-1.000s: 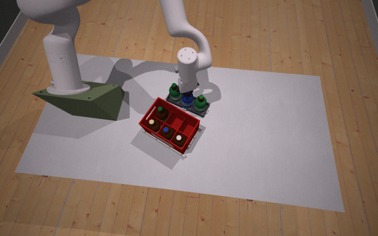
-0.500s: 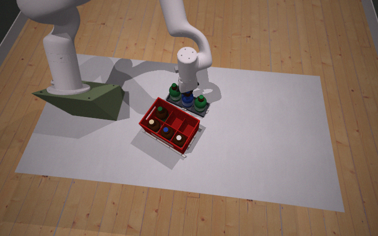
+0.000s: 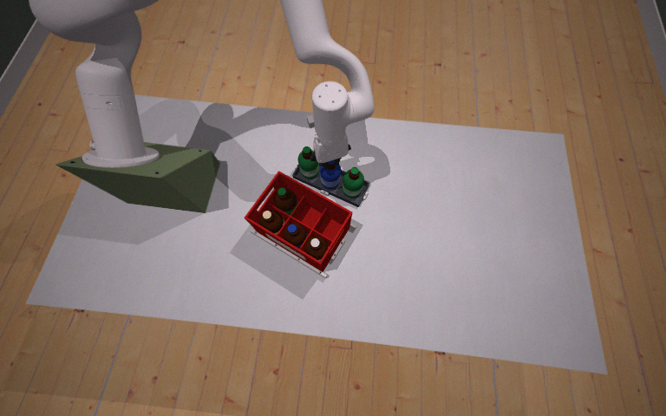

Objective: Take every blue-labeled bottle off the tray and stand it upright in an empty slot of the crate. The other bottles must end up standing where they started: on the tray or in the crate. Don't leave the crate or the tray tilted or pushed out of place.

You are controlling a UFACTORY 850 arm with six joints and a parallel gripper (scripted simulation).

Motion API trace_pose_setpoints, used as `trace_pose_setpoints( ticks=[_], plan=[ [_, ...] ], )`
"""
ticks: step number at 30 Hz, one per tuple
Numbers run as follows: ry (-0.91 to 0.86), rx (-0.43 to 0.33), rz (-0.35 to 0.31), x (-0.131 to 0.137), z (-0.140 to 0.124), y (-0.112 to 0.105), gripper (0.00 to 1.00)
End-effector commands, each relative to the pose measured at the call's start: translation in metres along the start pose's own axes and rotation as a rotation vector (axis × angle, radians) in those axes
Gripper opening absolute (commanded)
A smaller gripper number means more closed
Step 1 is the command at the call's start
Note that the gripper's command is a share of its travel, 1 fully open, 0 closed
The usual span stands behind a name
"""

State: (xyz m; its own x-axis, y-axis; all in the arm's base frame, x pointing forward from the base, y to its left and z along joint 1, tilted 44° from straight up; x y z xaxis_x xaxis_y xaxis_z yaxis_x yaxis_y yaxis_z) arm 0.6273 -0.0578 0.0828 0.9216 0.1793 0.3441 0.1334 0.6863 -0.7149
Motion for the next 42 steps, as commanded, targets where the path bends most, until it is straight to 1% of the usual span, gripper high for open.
trace_pose_setpoints(
  ticks=[1,31,42],
  plan=[
    [-0.001,-0.001,-0.002,0.001,0.0,-0.003,0.0],
    [-0.001,-0.001,-0.002,0.001,0.0,-0.018,0.0],
    [-0.001,-0.001,-0.002,0.001,0.0,-0.027,0.0]
  ],
)
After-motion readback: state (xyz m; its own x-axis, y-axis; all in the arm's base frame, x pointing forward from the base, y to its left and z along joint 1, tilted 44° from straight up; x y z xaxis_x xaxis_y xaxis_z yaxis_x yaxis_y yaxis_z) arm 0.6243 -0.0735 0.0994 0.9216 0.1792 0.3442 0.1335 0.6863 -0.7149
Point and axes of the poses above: the point where the finger pads meet when closed, its own y axis out along the fingers, its own x axis across the jaws, z = x × y, the point moved 7 cm from there along -y, back along the fingers, and after that the axes turned 3 degrees about -y, right-handed, at the moved point
